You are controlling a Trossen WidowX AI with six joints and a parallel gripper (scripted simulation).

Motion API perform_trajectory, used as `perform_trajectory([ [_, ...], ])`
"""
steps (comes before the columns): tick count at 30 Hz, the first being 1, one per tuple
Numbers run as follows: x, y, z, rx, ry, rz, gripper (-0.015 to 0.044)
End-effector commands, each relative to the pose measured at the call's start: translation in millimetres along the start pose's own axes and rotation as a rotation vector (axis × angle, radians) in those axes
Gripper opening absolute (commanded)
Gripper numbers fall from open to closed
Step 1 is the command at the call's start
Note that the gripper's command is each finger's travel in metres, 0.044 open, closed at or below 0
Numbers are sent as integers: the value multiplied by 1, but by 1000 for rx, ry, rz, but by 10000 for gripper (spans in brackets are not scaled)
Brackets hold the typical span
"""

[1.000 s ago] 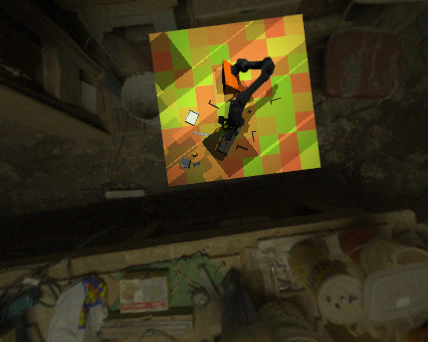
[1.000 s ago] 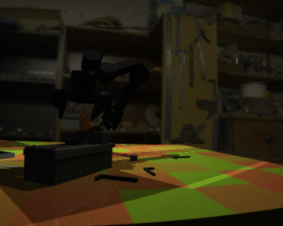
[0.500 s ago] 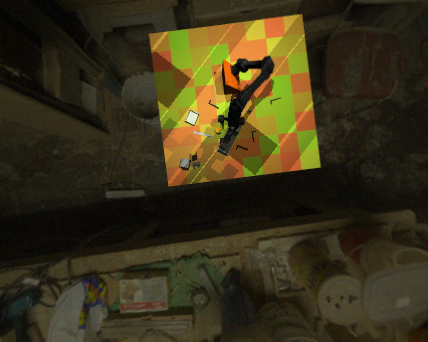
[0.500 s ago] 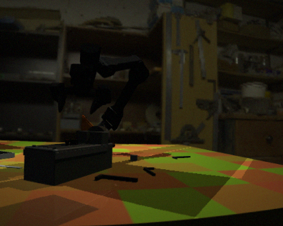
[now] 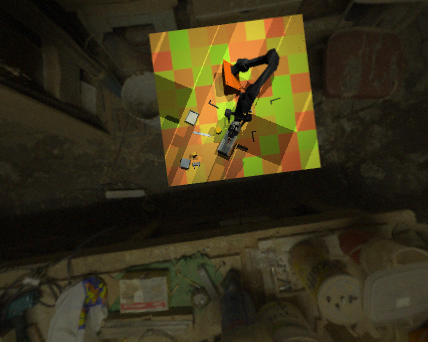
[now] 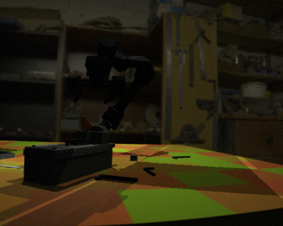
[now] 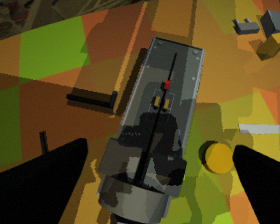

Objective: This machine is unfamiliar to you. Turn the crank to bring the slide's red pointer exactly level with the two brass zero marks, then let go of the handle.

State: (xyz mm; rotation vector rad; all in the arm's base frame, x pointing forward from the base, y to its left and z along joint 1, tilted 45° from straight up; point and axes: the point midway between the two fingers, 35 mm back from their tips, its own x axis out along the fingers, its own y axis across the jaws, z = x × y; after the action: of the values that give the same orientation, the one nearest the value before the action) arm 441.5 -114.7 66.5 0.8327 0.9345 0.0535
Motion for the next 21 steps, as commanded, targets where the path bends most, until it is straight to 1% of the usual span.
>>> perform_trajectory([
  [1,-12,10,-9,40,-12,-34,440],
  [15,-52,43,-60,193,-61,-150,440],
  [19,-53,44,-63,200,-64,-155,440],
  [21,-47,44,-66,200,-64,-156,440],
])
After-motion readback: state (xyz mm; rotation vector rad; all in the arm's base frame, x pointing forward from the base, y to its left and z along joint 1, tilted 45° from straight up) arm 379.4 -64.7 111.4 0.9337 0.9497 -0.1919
